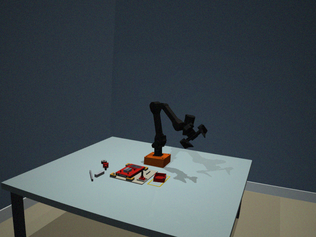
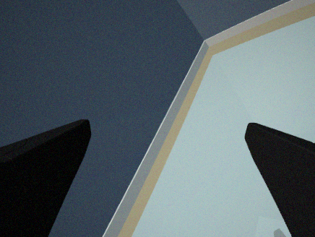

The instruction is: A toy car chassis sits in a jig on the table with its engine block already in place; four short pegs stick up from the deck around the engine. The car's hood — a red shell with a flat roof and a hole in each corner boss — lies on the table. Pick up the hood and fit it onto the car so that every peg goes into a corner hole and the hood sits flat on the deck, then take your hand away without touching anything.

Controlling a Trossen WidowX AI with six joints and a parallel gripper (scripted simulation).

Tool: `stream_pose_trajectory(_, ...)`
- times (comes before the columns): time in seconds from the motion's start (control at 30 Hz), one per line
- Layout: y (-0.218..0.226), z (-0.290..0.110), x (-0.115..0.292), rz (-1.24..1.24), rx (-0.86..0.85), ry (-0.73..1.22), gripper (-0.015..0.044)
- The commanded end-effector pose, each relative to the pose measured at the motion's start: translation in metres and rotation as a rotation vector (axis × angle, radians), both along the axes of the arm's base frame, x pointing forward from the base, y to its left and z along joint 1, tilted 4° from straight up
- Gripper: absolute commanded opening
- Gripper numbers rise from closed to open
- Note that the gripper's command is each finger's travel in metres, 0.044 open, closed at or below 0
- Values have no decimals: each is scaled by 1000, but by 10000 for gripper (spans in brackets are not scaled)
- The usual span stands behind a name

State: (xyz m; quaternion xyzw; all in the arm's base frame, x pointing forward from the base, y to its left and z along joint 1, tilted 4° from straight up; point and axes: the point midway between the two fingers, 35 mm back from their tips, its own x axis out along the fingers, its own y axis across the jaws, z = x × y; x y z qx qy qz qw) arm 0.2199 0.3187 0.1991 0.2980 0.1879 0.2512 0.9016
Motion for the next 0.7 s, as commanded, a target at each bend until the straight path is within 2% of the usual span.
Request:
stream_pose_trajectory(0.0,-38,-29,25,-53,-170,-18,440)
stream_pose_trajectory(0.27,-118,-90,54,-130,-487,18,440)
stream_pose_trajectory(0.5,-190,-141,55,-158,-735,108,440)
stream_pose_trajectory(0.67,-214,-157,49,-159,-811,150,440)
